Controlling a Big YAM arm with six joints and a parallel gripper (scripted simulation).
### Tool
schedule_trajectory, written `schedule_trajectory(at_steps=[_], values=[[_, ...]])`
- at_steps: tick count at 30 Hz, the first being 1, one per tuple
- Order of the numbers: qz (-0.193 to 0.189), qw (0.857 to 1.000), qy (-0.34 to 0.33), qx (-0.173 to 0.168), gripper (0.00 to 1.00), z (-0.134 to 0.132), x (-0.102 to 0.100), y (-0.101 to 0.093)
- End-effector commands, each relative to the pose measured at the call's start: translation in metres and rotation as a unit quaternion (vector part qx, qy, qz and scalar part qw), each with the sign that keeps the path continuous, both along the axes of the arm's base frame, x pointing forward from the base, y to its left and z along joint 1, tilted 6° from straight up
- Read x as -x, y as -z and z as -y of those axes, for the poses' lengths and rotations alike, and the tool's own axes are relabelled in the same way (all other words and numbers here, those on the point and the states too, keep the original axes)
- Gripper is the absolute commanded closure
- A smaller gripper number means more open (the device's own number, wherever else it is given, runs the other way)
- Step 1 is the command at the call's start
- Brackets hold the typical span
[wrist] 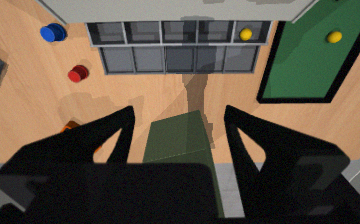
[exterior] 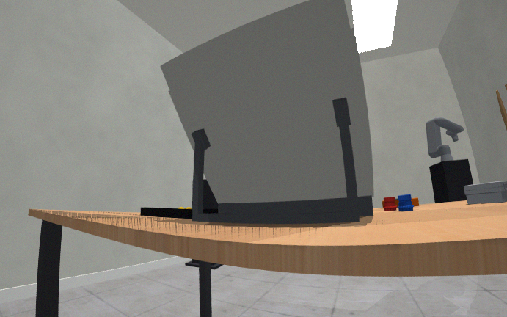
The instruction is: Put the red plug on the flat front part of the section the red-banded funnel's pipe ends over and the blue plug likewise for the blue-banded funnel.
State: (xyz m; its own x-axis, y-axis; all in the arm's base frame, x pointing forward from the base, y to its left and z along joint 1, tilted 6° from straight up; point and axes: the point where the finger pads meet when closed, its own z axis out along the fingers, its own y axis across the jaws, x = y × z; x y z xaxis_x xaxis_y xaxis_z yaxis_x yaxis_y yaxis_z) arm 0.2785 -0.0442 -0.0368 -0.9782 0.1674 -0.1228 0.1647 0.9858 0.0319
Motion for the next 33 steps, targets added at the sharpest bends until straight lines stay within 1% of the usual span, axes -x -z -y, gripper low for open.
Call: schedule_trajectory(at_steps=[1, 5, 20, 22, 33], values=[[0.006, 1.0, 0.001, 0.001, 0.2, 0.001, -0.005, -0.003], [0.006, 1.0, 0.001, 0.001, 0.2, 0.001, -0.005, -0.003], [-0.001, 1.0, -0.002, 0.0, 0.2, 0.125, 0.019, 0.079], [-0.001, 1.0, -0.002, 0.0, 0.2, 0.125, 0.019, 0.079], [-0.003, 1.0, -0.004, 0.001, 0.2, 0.161, 0.026, 0.102]])
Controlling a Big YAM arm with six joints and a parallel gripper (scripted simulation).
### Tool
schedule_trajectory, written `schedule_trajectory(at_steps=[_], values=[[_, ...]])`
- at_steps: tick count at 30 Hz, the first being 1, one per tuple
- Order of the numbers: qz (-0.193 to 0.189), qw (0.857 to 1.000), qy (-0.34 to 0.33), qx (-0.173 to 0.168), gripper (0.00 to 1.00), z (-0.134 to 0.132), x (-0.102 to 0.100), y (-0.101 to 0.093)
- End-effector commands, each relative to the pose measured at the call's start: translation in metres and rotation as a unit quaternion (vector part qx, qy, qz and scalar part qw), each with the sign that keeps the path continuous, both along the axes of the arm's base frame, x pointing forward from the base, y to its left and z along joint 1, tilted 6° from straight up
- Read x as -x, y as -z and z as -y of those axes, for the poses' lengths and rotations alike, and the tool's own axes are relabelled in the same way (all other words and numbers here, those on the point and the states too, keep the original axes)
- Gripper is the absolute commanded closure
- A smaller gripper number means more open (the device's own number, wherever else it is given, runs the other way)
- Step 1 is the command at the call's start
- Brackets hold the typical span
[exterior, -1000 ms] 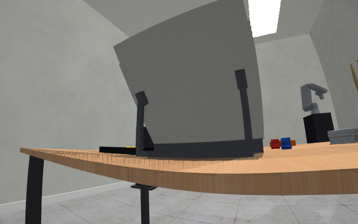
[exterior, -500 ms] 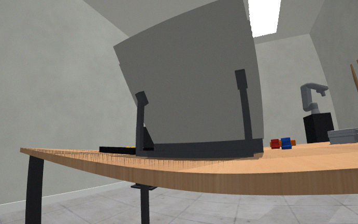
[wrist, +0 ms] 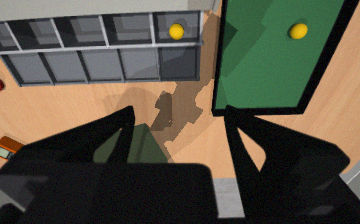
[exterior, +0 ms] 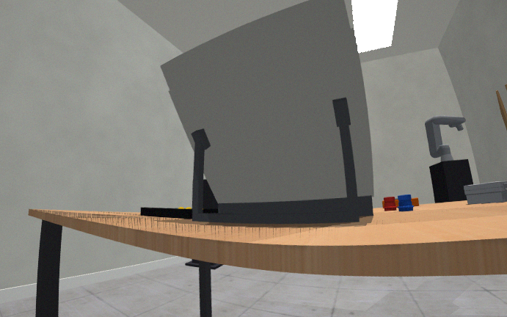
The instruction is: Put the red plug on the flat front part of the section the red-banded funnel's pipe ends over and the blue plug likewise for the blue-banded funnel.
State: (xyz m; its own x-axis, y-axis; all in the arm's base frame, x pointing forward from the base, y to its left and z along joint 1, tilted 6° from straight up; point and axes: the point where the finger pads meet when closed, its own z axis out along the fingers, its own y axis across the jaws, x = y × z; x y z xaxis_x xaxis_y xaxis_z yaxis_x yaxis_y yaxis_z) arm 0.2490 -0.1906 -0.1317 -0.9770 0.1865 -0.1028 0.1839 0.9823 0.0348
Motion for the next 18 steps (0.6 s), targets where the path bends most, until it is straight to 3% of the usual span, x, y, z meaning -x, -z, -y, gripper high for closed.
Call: schedule_trajectory(at_steps=[1, 6, 18], values=[[0.006, 1.0, -0.013, 0.004, 0.2, 0.018, -0.003, 0.009], [0.006, 1.0, -0.014, 0.004, 0.2, 0.028, -0.001, 0.015], [0.003, 1.0, -0.004, 0.003, 0.2, 0.134, -0.002, 0.039]])
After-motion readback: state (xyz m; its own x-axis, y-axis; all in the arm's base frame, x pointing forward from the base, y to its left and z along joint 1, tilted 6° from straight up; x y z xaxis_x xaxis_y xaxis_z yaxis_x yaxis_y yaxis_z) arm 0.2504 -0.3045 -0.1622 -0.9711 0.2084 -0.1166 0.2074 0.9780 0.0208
